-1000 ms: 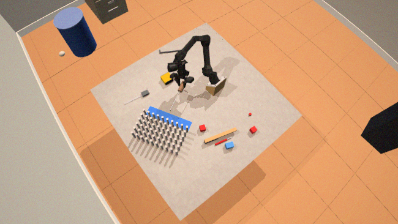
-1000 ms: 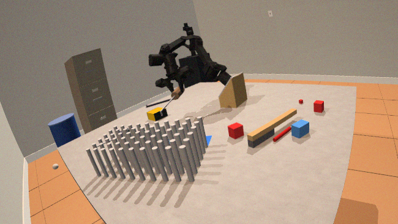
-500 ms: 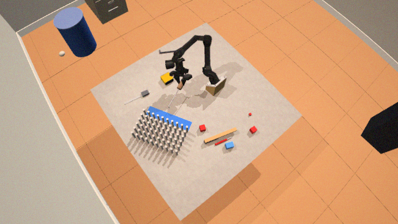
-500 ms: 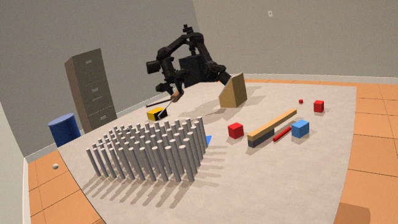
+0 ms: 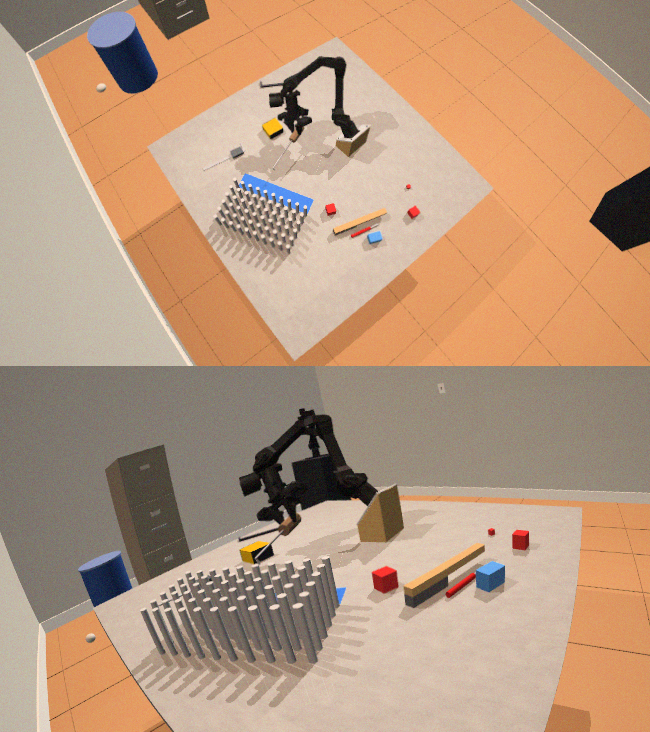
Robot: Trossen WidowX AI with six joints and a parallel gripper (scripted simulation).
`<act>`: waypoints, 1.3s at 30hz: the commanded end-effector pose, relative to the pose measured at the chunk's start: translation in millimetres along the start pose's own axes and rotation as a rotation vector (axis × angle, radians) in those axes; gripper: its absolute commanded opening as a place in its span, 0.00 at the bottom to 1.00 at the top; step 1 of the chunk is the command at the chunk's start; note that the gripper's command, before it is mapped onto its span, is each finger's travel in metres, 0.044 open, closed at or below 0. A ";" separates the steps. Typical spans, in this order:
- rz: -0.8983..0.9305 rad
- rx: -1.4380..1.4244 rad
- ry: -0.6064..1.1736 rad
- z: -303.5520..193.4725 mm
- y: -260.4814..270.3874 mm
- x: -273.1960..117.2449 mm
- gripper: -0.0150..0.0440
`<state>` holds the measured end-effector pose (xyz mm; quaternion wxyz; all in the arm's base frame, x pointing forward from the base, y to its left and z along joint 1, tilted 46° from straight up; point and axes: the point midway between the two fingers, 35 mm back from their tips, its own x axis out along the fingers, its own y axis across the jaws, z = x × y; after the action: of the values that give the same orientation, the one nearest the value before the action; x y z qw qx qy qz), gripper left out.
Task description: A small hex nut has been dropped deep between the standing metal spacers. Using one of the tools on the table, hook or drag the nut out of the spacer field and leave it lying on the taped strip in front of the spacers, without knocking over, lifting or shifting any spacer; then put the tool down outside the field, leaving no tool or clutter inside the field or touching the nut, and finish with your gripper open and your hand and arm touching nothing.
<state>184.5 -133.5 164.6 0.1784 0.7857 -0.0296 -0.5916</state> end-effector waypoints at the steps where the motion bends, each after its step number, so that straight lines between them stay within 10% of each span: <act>1: -0.013 0.024 0.018 4.7 5.2 -4.1 0.25; 39: 0.012 0.312 0.184 74.1 50.6 -47.2 0.25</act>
<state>113.0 -185.4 201.4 0.0590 0.8489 -0.1045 -0.5147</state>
